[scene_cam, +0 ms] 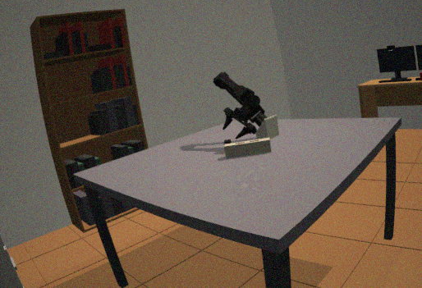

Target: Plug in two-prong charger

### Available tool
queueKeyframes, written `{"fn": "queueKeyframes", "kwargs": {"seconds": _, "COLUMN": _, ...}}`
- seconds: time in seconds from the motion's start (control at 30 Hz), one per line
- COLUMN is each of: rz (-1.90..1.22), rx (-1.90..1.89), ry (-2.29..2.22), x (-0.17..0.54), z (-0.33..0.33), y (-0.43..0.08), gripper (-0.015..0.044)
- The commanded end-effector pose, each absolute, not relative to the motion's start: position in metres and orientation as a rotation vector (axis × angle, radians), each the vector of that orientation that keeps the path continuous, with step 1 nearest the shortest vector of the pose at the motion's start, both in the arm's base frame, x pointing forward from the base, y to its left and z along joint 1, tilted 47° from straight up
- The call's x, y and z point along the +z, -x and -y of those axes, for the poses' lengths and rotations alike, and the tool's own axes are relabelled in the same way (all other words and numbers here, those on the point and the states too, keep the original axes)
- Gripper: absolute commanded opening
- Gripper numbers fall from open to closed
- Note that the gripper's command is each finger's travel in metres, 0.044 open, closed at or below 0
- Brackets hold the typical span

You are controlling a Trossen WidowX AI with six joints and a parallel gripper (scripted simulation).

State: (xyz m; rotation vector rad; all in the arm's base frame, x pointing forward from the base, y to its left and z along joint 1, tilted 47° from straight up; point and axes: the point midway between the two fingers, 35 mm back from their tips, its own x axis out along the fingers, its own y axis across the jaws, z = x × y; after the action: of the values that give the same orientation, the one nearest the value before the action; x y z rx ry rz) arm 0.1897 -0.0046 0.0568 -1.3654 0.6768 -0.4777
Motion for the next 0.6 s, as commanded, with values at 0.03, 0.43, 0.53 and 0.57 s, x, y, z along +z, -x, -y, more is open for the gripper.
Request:
{"fn": "queueKeyframes", "kwargs": {"seconds": 0.03, "rz": -0.69, "rx": -0.476, "ry": 1.368, "x": 0.057, "z": 0.004, "y": -0.19, "gripper": 0.044}}
{"fn": "queueKeyframes", "kwargs": {"seconds": 0.43, "rz": -0.92, "rx": -0.436, "ry": 1.39, "x": 0.054, "z": 0.001, "y": -0.203, "gripper": 0.044}}
{"fn": "queueKeyframes", "kwargs": {"seconds": 0.53, "rz": -0.978, "rx": -0.424, "ry": 1.386, "x": 0.054, "z": 0.0, "y": -0.206, "gripper": 0.044}}
{"fn": "queueKeyframes", "kwargs": {"seconds": 0.57, "rz": -0.997, "rx": -0.419, "ry": 1.384, "x": 0.054, "z": 0.0, "y": -0.207, "gripper": 0.044}}
